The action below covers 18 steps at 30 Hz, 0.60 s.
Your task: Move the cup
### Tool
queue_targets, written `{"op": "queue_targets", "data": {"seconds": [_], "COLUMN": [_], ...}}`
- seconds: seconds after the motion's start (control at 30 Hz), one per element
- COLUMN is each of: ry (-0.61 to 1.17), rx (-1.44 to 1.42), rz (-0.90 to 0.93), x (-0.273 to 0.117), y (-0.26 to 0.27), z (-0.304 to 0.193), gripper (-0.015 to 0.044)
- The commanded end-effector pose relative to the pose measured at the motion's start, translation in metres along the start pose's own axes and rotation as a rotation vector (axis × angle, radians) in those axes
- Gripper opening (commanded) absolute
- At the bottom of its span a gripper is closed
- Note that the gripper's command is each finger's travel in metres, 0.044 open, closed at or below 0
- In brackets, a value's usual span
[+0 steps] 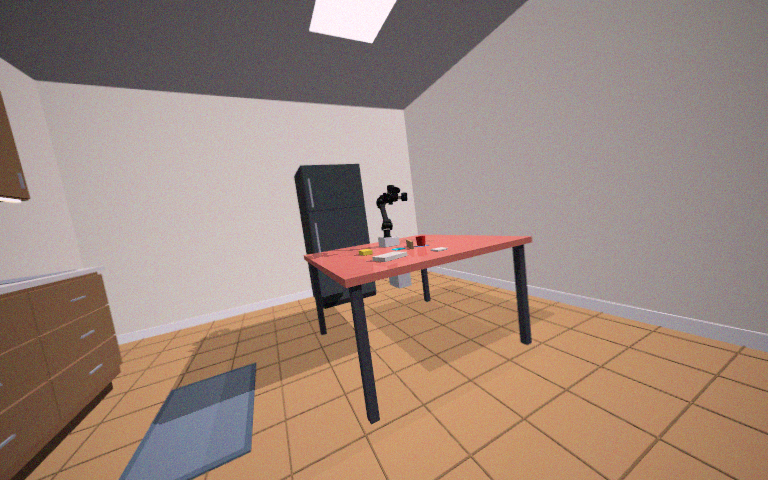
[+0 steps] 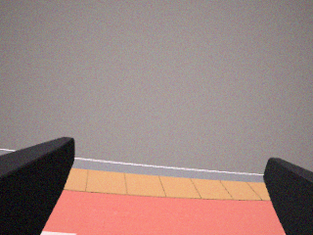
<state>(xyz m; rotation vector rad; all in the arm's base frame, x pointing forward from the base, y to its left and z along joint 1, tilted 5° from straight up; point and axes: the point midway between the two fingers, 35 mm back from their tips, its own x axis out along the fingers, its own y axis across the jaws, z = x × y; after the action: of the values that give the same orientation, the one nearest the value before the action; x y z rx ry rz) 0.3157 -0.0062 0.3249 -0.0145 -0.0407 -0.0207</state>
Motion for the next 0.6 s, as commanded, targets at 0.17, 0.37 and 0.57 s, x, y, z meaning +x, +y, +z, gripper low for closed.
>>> {"op": "queue_targets", "data": {"seconds": [0.17, 0.37, 0.57], "ry": [0.376, 0.898, 1.284], "rx": [0.289, 0.591, 0.731], "rz": [0.062, -0.047, -0.307], "x": [0.031, 0.030, 0.002], "y": [0.037, 0.088, 0.123], "z": [-0.065, -0.152, -0.211], "gripper": [0.0243, 0.0148, 0.0148]}}
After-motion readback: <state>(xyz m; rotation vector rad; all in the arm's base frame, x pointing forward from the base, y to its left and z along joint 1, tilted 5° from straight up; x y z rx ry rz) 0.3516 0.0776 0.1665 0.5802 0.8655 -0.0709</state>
